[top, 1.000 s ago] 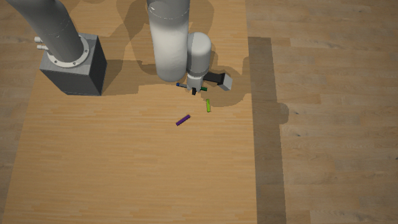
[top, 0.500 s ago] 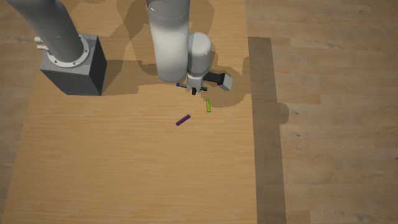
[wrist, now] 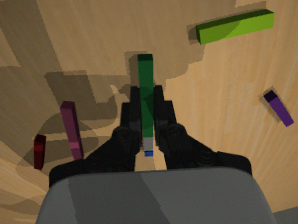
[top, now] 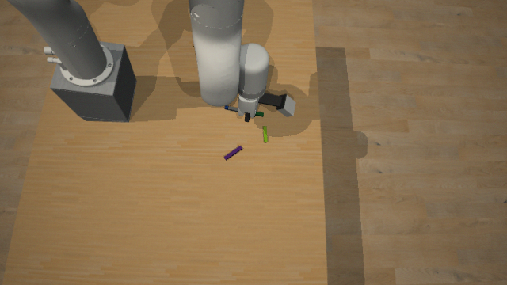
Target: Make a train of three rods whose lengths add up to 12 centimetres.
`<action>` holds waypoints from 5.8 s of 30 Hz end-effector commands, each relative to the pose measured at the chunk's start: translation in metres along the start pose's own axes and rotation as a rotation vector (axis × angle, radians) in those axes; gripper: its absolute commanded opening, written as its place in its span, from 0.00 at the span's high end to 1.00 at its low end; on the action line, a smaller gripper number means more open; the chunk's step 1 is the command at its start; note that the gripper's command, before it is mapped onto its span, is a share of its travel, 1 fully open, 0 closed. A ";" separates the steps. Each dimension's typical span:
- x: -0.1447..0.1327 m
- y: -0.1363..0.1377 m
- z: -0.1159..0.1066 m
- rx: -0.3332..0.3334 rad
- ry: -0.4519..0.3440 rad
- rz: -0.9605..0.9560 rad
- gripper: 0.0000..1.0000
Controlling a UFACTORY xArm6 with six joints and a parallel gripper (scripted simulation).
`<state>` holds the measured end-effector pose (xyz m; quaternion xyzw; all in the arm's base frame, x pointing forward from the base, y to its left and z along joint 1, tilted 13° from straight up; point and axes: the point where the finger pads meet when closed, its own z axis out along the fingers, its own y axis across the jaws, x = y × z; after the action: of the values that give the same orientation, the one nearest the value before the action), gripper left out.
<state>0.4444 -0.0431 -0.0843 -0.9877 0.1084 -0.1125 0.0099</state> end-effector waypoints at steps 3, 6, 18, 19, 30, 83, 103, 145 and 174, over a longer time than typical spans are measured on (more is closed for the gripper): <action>0.001 0.000 0.004 -0.001 0.004 0.000 0.96; 0.001 0.000 0.004 -0.001 0.004 0.000 0.96; 0.001 0.000 0.004 -0.001 0.004 0.000 0.96; 0.001 0.000 0.004 -0.001 0.004 0.000 0.96; 0.001 0.000 0.004 -0.001 0.004 0.000 0.96; 0.001 0.000 -0.010 -0.001 0.004 0.000 0.76; 0.001 0.000 -0.054 -0.001 0.004 0.000 0.76; 0.001 0.000 -0.086 -0.001 0.004 0.000 0.00; 0.001 0.000 -0.173 -0.001 0.004 0.000 0.00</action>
<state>0.4065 -0.0421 0.0808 -0.9875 0.1085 -0.1136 0.0092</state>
